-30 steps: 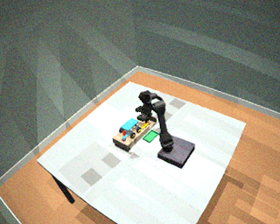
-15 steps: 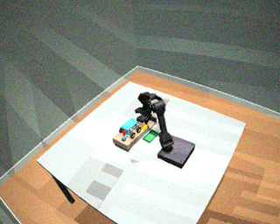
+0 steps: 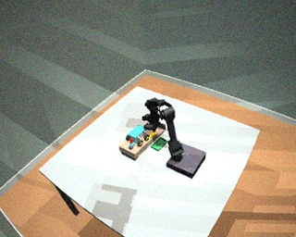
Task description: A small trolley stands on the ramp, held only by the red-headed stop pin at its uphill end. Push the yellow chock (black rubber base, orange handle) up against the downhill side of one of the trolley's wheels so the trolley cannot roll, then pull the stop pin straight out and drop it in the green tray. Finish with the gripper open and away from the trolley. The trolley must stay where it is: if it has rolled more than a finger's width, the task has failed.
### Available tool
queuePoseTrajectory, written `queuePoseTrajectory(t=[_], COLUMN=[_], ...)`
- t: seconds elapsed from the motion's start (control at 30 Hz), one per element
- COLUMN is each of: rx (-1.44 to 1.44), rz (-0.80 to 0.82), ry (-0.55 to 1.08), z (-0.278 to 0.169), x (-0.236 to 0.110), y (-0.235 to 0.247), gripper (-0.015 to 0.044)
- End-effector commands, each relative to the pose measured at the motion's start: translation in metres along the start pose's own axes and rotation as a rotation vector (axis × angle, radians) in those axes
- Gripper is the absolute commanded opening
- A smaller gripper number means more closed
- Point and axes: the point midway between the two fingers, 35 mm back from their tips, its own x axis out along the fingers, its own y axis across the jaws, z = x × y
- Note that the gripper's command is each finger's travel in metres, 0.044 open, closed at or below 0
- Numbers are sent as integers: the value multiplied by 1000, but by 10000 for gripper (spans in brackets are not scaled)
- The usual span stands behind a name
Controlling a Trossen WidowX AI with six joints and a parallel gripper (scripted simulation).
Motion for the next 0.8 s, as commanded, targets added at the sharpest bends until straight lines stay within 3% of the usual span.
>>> queuePoseTrajectory(t=[0.0, 0.77], rx=[-1, -1], rz=[6, 8], ry=[-4, -4], z=[0, -1], x=[-1, -1], y=[6, 21], gripper=[0, 0])
